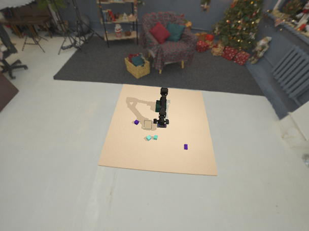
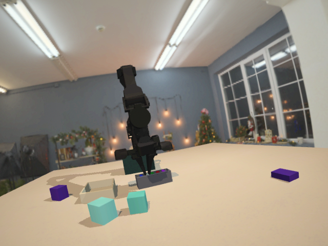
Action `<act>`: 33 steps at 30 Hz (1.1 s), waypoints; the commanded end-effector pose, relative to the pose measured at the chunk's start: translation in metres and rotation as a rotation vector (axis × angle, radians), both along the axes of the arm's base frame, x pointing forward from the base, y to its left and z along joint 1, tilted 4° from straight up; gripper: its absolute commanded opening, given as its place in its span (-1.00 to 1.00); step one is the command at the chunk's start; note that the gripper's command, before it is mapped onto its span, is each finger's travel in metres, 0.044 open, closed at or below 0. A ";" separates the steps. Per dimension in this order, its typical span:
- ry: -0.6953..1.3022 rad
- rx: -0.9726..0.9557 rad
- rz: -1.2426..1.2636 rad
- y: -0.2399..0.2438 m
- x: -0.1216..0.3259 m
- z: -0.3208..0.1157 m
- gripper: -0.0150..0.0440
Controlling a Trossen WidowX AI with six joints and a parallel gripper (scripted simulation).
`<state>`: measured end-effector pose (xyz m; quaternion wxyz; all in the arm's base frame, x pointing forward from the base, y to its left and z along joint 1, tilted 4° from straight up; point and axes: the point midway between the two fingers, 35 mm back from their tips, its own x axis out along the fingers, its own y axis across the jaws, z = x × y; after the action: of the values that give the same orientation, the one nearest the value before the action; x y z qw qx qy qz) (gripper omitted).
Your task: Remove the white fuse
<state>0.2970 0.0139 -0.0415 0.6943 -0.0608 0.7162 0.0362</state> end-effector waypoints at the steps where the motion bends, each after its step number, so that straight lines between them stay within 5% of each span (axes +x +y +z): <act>1: 0.000 0.000 0.000 0.000 0.000 0.000 -0.49; 33: 0.000 -0.002 0.002 0.000 0.001 0.014 -0.49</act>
<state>0.2975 0.0142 -0.0296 0.6937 -0.0612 0.7167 0.0366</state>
